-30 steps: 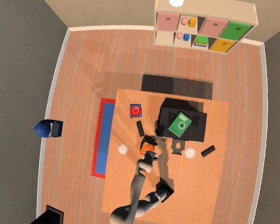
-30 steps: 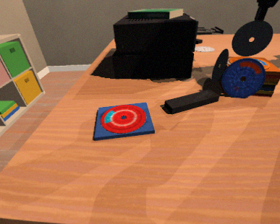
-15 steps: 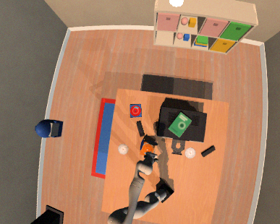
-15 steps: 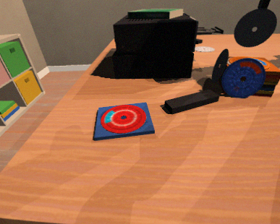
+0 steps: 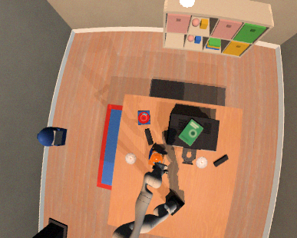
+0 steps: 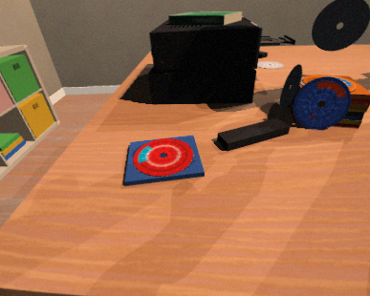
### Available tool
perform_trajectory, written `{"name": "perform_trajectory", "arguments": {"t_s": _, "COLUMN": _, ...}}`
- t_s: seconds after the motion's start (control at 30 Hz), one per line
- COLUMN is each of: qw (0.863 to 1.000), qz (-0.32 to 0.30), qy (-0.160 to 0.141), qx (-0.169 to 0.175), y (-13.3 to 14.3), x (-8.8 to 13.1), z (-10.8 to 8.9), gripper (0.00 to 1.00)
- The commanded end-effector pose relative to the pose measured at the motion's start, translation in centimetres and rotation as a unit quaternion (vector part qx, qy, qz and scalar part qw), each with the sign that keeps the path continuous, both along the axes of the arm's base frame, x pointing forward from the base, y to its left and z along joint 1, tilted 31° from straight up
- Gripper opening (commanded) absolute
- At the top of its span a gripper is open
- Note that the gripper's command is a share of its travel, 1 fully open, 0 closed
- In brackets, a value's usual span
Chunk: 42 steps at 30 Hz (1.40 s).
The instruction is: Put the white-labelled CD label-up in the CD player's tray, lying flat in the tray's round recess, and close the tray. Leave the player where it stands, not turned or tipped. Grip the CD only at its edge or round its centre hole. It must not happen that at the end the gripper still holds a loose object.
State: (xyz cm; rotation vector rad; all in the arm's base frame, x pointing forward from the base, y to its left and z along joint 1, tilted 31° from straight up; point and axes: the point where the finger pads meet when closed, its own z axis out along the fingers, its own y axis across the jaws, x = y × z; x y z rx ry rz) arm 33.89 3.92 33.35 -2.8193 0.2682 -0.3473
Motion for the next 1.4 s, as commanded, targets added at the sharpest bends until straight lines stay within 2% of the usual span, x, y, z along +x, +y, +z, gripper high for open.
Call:
{"name": "perform_trajectory", "arguments": {"t_s": 0.0, "qw": 1.000, "qz": -0.002, "qy": -0.004, "qx": -0.001, "y": -0.3, "x": 0.0, "z": 0.7, "gripper": 0.11}}
{"name": "perform_trajectory", "arguments": {"t_s": 0.67, "qw": 1.000, "qz": -0.002, "qy": -0.004, "qx": -0.001, "y": -1.2, "x": -0.6, "z": 2.5, "gripper": 0.11}}
{"name": "perform_trajectory", "arguments": {"t_s": 1.37, "qw": 1.000, "qz": -0.002, "qy": -0.004, "qx": -0.001, "y": -1.4, "x": -0.8, "z": 2.9, "gripper": 0.11}}
